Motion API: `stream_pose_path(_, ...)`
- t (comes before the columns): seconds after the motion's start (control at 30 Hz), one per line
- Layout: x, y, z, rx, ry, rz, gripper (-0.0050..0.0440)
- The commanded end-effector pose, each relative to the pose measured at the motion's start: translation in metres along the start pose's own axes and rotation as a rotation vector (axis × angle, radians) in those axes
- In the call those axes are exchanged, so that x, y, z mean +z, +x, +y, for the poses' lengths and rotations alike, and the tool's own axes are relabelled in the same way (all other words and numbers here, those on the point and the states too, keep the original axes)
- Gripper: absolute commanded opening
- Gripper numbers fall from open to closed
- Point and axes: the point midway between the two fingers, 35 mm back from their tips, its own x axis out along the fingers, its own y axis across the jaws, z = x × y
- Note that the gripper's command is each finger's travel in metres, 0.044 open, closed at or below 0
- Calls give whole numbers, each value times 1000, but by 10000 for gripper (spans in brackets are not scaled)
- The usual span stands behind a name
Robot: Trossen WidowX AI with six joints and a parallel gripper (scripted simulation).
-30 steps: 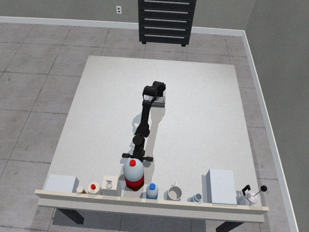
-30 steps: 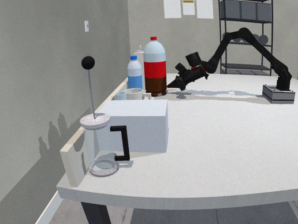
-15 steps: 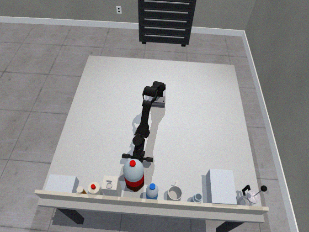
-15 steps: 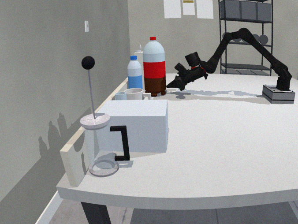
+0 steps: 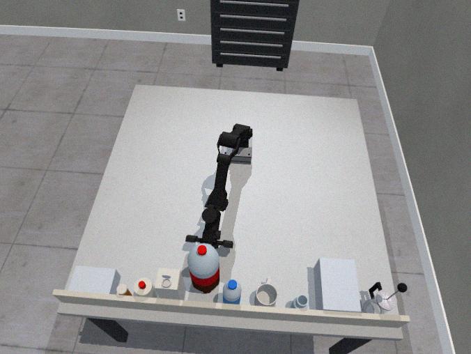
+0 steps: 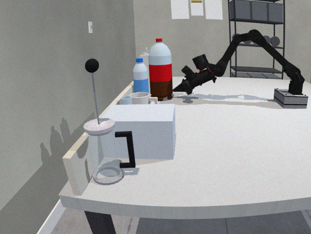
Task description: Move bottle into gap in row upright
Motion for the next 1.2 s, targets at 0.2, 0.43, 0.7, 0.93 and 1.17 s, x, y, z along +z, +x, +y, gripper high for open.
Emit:
stream_pose_path(0.2, 18, 6, 4, 3, -2, -34, -50)
stream_pose_path(0.43, 22, 7, 4, 2, -3, -39, -50)
stream_pose_path(0.7, 22, 8, 4, 2, -3, -39, -50)
stream_pose_path(0.93, 23, 10, 5, 2, -3, -39, -50)
stream_pose_path(1.17, 23, 11, 5, 2, -3, -39, -50)
